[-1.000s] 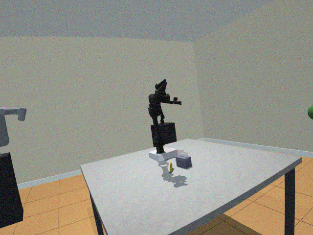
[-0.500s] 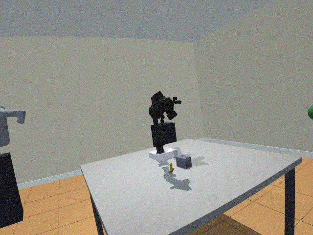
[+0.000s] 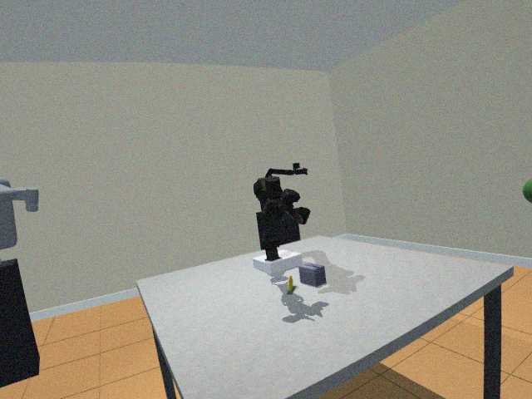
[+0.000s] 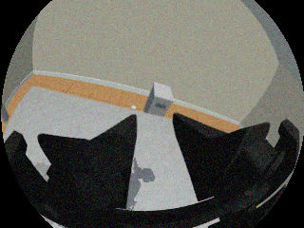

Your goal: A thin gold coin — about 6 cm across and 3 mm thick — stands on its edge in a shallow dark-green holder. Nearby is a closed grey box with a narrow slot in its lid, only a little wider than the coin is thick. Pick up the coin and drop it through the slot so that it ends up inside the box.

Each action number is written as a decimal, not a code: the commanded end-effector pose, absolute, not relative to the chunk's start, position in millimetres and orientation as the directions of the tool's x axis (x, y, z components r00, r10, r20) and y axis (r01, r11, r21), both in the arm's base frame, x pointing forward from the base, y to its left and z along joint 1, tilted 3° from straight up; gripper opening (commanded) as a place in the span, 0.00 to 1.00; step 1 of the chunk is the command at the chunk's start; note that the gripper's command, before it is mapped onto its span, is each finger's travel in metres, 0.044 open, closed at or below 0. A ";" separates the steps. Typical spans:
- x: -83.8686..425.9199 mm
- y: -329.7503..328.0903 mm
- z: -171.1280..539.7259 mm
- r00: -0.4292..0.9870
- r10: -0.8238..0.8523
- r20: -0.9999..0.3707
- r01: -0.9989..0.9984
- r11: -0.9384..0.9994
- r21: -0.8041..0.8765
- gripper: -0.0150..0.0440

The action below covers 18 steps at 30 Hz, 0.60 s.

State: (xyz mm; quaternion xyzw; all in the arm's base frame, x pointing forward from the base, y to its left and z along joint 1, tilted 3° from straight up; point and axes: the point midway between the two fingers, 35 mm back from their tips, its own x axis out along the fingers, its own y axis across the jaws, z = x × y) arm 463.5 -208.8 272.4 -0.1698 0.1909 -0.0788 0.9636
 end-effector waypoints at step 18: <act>301.7 -143.1 107.2 -0.005 -0.034 -0.999 0.813 0.582 -0.024 0.53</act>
